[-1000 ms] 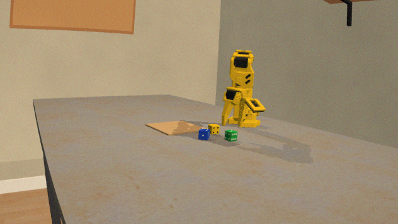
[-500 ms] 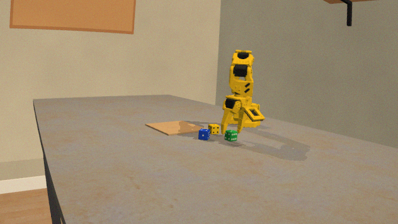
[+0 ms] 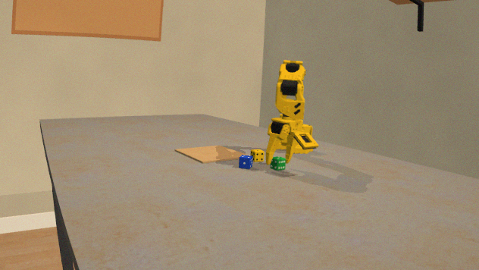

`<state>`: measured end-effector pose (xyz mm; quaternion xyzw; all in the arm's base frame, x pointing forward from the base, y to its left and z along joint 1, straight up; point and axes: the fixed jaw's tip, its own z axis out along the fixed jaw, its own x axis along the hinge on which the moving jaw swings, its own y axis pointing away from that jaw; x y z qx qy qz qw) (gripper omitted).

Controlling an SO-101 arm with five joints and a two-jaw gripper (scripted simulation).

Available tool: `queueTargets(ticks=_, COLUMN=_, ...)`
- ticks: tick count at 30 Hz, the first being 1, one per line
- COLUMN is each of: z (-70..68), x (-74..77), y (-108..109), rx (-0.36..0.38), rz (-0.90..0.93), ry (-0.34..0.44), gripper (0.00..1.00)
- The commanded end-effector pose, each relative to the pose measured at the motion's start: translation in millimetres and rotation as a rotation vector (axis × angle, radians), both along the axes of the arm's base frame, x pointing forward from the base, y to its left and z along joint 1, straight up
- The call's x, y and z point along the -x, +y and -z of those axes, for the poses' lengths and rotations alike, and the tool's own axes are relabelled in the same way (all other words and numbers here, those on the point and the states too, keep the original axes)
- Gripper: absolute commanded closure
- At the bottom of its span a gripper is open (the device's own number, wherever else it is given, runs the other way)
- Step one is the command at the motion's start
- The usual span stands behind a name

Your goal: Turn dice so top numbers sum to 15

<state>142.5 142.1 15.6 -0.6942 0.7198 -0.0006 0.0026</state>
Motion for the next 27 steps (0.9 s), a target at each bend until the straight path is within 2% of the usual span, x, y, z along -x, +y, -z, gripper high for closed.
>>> queueTargets(ticks=1, z=-2.7, x=-1.3, y=3.4, rx=-0.019, rz=-0.017, ry=-0.019, gripper=0.69)
queueTargets(ticks=15, z=-2.7, x=-3.6, y=3.3, rx=-0.019, rz=-0.017, ry=-0.019, gripper=0.72)
queueTargets(ticks=27, z=-2.8, x=-8.8, y=3.1, rx=-0.019, rz=-0.017, ry=-0.019, gripper=0.81)
